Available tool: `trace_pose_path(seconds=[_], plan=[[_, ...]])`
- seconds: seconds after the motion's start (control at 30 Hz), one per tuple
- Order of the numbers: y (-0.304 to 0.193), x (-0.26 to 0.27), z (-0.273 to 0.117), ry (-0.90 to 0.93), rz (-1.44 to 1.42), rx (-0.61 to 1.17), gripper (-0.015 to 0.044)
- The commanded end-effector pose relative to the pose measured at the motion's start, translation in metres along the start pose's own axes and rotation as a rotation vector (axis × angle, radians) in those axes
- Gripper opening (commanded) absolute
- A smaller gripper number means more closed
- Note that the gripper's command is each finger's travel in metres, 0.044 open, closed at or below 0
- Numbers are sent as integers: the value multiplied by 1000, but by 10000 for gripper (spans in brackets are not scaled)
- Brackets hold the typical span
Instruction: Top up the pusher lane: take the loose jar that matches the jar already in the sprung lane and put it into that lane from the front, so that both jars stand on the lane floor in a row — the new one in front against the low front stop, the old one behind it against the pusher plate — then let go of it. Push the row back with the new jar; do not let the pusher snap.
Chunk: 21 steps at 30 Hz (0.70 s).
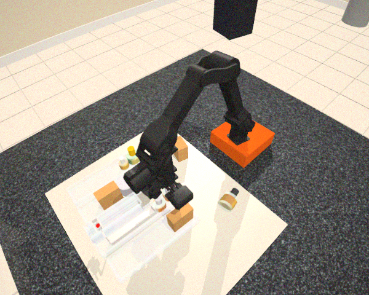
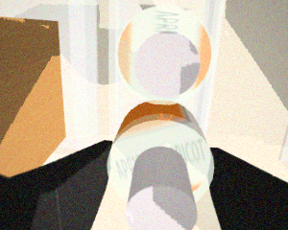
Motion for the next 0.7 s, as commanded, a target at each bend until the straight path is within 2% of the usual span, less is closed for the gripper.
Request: trace_pose_path(seconds=[0.0, 0.67], plan=[[6, 0, -4, 3, -4, -35, 0], [9, 0, -4, 3, -4, -35, 0]])
Point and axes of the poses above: the point midway between the two fingers, 35 mm back from their tips, its own z axis out along the fingers, its own x axis across the jaws, y = z × x, the point moved 10 cm from there along -z, back along the fingers
